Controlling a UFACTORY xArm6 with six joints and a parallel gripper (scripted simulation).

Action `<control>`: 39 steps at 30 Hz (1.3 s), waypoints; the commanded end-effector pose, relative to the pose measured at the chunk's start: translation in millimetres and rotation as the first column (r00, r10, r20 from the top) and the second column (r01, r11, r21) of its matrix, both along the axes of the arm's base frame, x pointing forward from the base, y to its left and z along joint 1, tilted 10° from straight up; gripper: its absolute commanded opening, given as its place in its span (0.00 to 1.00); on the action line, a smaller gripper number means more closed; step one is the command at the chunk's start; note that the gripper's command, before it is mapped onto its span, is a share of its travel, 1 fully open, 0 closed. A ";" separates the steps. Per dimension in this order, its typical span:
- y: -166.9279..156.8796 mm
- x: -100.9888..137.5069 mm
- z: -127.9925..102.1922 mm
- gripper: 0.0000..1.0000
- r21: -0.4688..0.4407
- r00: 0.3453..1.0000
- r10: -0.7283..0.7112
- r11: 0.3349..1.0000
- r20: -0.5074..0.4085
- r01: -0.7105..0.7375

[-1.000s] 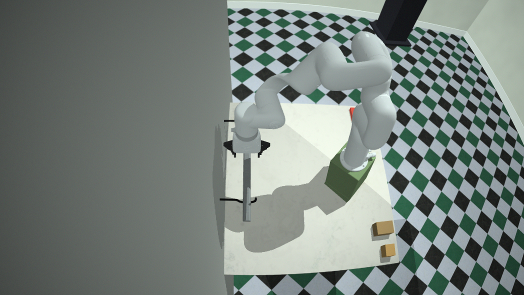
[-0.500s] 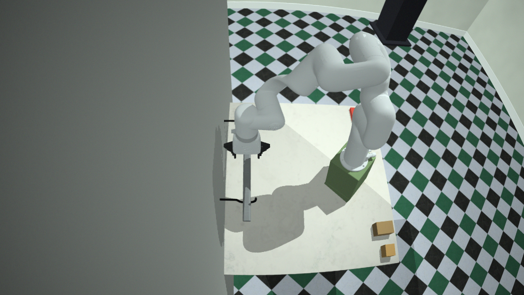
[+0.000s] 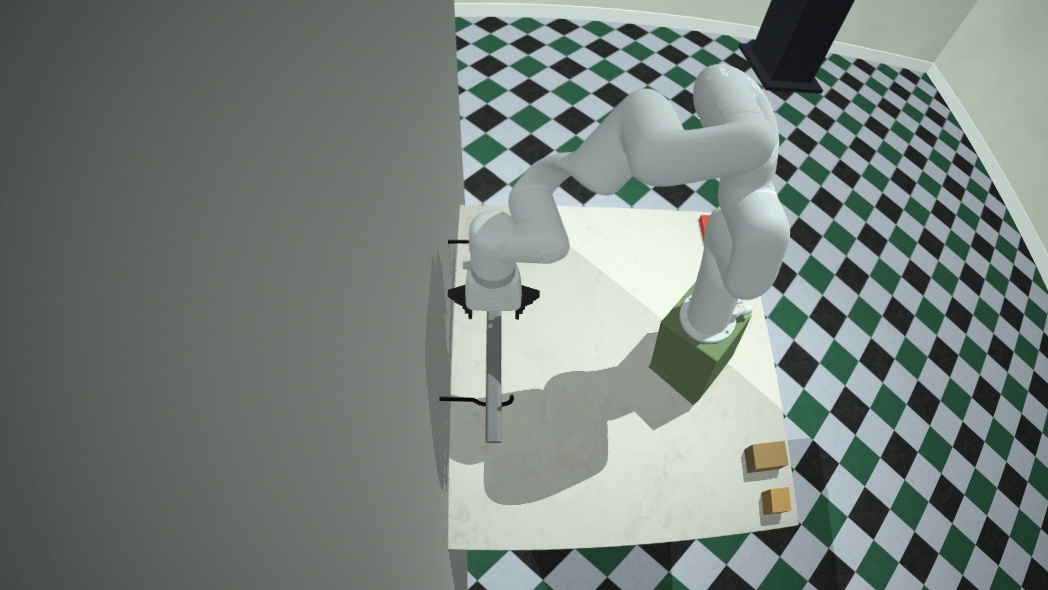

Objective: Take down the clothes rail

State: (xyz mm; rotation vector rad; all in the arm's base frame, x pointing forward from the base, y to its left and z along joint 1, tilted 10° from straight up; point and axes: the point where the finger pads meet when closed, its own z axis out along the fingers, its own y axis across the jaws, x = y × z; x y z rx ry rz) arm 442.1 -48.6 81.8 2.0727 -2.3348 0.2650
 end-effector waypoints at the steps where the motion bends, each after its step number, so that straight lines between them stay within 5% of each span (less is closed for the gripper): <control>1: -0.4 1.6 -1.4 1.00 0.000 1.000 0.000 1.000 0.004 0.000; 39: -2.7 3.6 -19.2 1.00 0.000 1.000 0.000 1.000 0.004 0.000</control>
